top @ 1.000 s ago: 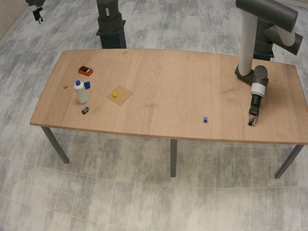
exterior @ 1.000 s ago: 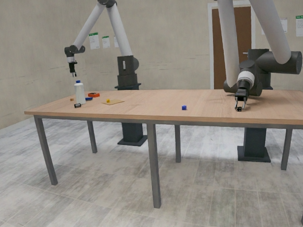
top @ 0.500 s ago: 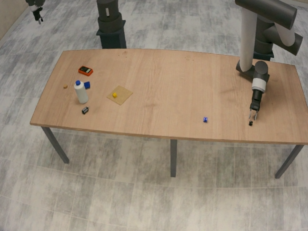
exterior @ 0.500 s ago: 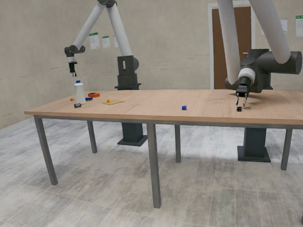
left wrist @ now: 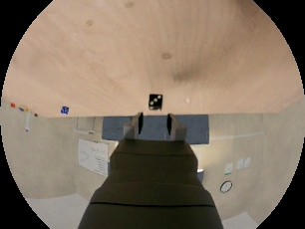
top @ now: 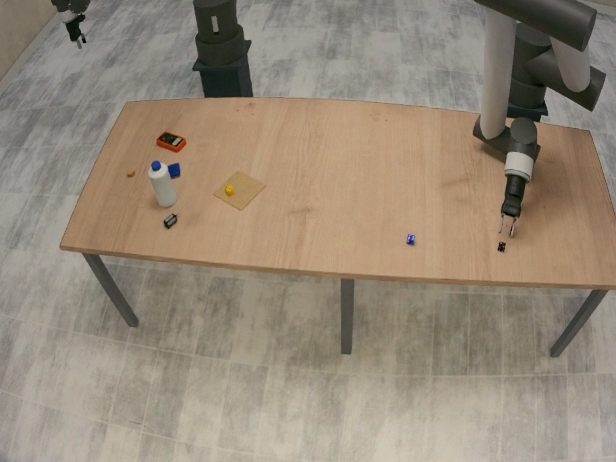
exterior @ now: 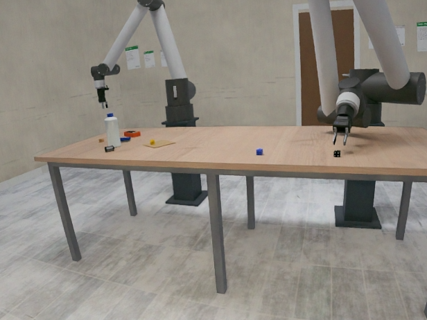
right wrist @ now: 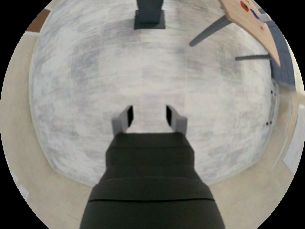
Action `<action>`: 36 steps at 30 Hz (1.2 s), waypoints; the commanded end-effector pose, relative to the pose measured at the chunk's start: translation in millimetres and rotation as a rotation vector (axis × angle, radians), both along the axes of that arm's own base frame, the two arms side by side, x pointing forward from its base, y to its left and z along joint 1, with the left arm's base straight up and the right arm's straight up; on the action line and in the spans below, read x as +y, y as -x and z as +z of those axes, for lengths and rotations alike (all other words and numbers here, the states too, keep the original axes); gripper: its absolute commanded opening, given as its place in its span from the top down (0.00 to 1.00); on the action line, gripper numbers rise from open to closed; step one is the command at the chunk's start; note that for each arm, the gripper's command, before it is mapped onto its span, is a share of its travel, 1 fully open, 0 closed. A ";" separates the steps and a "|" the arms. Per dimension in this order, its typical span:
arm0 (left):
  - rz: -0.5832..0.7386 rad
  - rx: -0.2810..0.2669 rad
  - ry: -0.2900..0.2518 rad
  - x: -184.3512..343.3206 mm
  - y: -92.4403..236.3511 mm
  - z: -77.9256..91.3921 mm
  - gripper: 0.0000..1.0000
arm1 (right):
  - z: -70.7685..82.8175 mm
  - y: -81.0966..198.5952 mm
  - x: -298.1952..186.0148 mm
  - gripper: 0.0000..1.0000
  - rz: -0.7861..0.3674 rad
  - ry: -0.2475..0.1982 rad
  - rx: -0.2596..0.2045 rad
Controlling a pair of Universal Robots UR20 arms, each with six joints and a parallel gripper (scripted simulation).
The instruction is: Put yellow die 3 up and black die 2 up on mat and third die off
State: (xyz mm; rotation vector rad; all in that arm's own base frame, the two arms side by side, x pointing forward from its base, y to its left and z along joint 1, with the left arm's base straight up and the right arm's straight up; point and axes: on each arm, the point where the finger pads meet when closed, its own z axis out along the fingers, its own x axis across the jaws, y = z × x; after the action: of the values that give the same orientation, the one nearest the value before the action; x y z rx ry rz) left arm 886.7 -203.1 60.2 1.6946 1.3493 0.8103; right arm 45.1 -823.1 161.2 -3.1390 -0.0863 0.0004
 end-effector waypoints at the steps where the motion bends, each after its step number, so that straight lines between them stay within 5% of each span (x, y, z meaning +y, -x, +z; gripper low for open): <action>1: 0.000 -0.001 0.000 0.0 -0.1 23.5 0.21 | 0.7 -0.1 -0.6 0.00 0.000 0.001 0.000; 7: 0.000 -0.001 0.000 0.0 -0.1 41.9 0.21 | 0.7 -0.1 -0.6 0.00 0.000 0.001 0.000; 18: 0.000 0.020 -0.005 -0.7 -1.7 44.4 0.21 | 0.7 -0.1 -0.6 0.00 0.000 0.001 0.000; 36: 0.000 0.415 -0.096 -5.0 -20.6 56.7 0.21 | 0.7 -0.1 -0.6 0.00 0.000 0.001 0.000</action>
State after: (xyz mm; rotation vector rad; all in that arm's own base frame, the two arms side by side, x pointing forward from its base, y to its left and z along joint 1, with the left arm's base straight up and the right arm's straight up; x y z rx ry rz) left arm 900.9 -206.1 119.0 1.9002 1.5161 0.6413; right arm 45.1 -823.1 161.2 -3.1390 -0.0863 0.0004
